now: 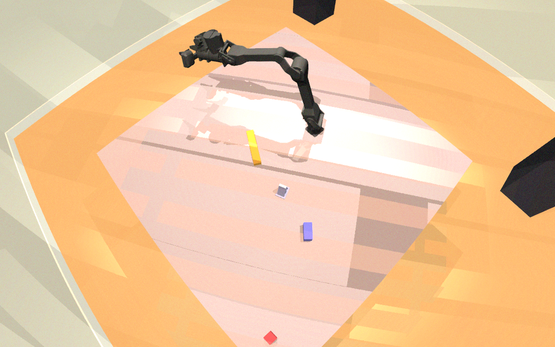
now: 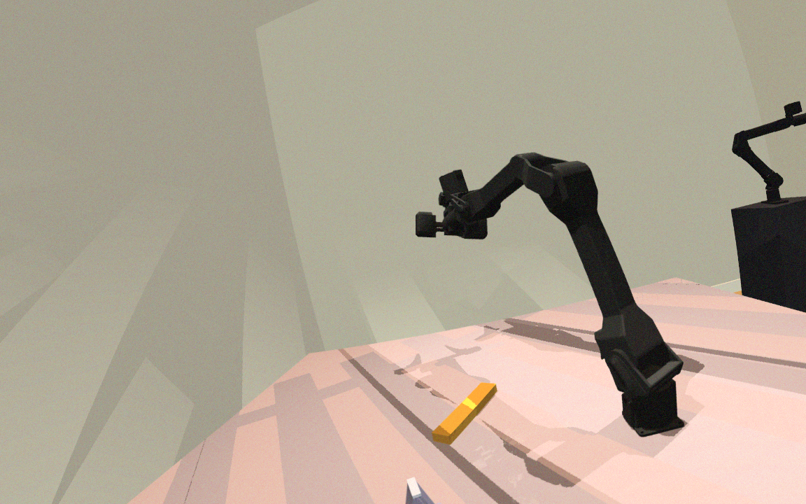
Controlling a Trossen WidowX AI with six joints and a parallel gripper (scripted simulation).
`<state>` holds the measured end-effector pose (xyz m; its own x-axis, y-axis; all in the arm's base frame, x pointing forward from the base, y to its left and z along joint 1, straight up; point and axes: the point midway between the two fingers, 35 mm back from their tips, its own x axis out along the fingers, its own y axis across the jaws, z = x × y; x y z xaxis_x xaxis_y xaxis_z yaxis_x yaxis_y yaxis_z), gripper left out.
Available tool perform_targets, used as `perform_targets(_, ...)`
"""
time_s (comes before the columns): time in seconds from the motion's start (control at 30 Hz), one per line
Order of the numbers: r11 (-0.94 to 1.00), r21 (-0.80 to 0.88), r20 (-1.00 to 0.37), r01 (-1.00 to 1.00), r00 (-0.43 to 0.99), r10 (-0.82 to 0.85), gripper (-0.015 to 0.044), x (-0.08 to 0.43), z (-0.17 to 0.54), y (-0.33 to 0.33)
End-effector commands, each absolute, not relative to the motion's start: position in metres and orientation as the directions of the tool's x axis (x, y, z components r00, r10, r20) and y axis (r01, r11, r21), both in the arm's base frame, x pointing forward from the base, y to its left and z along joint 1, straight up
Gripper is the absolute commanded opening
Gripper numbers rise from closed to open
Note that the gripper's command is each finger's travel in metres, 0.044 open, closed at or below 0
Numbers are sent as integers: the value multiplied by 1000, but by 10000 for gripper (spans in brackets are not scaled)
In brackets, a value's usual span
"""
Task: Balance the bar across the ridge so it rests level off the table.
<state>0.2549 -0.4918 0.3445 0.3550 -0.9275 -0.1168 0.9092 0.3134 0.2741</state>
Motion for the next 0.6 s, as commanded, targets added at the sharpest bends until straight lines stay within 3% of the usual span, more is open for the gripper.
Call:
perform_targets(0.0, 365, 154, -200, 918, 390, -899, 315, 269, 326, -477)
perform_targets(0.27, 504, -94, -373, 859, 439, -817, 315, 294, 284, -441)
perform_targets(0.57, 684, -315, -554, 658, 458, -695, 315, 313, 240, -394)
